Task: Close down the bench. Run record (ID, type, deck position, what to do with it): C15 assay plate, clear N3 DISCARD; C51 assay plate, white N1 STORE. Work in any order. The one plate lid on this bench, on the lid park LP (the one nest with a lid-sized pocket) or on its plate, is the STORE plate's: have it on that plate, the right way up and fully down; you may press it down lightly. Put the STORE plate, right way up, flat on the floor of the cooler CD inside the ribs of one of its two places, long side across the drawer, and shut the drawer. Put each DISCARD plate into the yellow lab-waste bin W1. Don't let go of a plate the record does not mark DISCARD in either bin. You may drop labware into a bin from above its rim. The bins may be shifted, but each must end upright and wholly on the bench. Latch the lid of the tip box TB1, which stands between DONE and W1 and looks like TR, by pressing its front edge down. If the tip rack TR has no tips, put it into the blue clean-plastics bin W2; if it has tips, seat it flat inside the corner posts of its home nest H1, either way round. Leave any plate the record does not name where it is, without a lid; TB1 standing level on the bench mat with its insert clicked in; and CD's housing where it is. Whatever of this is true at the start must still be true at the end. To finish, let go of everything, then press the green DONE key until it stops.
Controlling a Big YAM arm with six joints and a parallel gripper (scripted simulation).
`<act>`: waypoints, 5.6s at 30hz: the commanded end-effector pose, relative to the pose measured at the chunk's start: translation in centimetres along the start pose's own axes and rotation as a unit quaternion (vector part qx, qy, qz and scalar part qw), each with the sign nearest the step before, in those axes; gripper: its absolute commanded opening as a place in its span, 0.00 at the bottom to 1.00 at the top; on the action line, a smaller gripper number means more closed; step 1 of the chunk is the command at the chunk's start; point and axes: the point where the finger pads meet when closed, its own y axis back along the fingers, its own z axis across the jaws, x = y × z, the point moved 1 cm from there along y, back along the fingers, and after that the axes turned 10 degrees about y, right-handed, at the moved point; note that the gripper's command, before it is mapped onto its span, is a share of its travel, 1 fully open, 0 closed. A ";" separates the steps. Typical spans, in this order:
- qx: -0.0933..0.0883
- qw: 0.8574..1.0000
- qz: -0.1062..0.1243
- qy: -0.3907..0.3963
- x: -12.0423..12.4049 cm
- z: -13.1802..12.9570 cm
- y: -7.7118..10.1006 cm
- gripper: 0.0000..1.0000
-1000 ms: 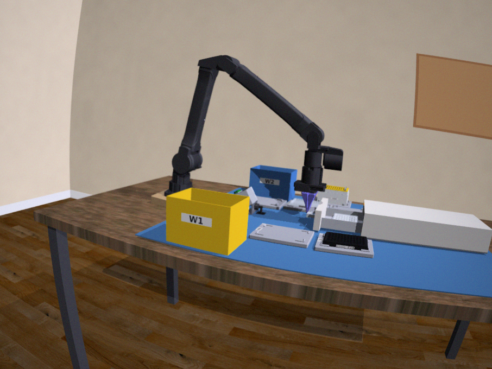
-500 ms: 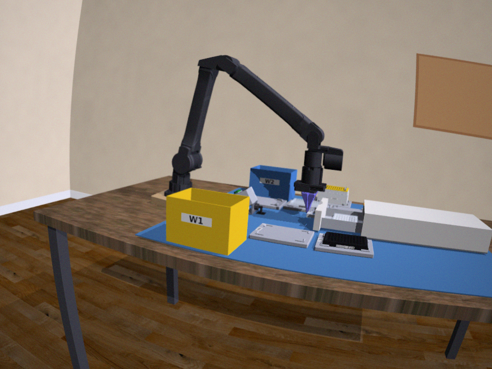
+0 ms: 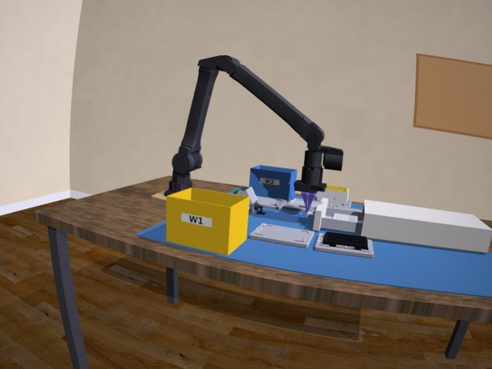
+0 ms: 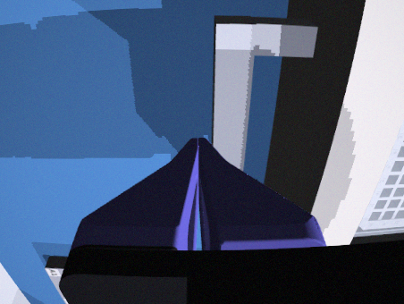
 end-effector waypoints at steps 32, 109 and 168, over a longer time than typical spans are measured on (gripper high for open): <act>0.026 1.000 0.003 -0.004 1.7 -6.0 1.2 0.00; 0.026 1.000 0.003 -0.003 2.3 -9.4 1.1 0.00; 0.029 1.000 0.003 -0.003 3.0 -13.0 1.4 0.00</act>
